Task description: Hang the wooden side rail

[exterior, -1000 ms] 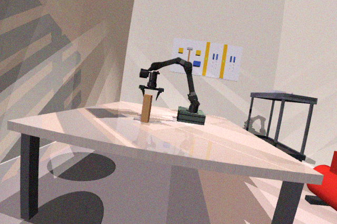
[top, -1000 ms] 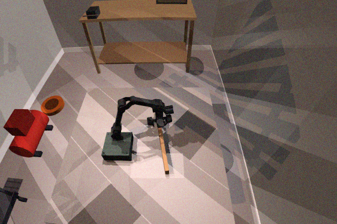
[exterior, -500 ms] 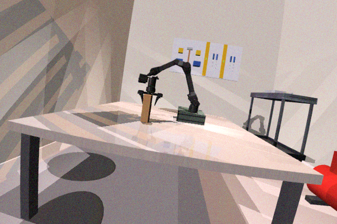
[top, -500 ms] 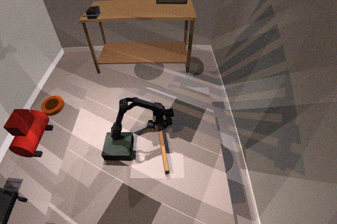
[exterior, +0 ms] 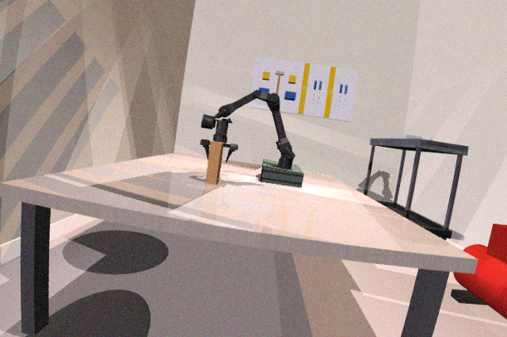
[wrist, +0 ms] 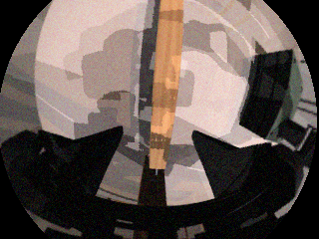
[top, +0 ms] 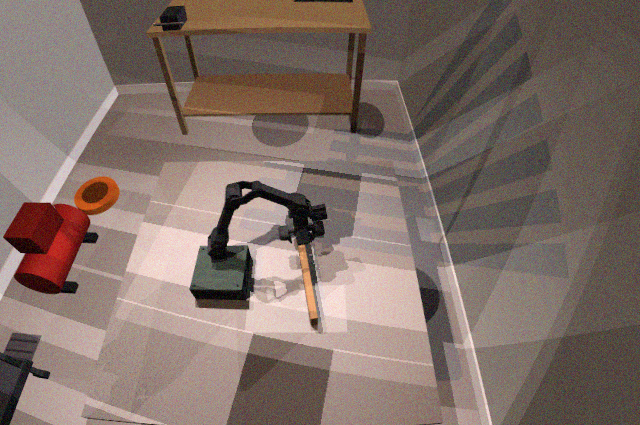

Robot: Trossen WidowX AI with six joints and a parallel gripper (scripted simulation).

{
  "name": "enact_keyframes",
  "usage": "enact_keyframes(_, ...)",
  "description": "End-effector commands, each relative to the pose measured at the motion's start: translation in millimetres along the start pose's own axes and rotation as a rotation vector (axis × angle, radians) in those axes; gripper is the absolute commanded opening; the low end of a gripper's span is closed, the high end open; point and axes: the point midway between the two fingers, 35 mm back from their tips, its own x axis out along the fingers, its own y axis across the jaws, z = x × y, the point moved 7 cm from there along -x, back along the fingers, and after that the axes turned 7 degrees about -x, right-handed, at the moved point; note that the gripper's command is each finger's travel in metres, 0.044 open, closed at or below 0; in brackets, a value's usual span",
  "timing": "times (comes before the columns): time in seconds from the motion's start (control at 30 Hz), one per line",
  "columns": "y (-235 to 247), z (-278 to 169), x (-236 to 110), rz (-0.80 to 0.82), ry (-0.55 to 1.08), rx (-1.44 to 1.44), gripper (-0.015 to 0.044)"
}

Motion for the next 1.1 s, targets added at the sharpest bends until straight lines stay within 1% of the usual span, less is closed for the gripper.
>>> enact_keyframes(0.0, -2, 0, 10, -0.012, -0.002, 0.004, 0.044)
enact_keyframes(0.9, -4, 0, 53, -0.012, -0.002, 0.004, 0.044)
enact_keyframes(1.07, -4, 0, 55, -0.012, -0.002, 0.004, 0.044)
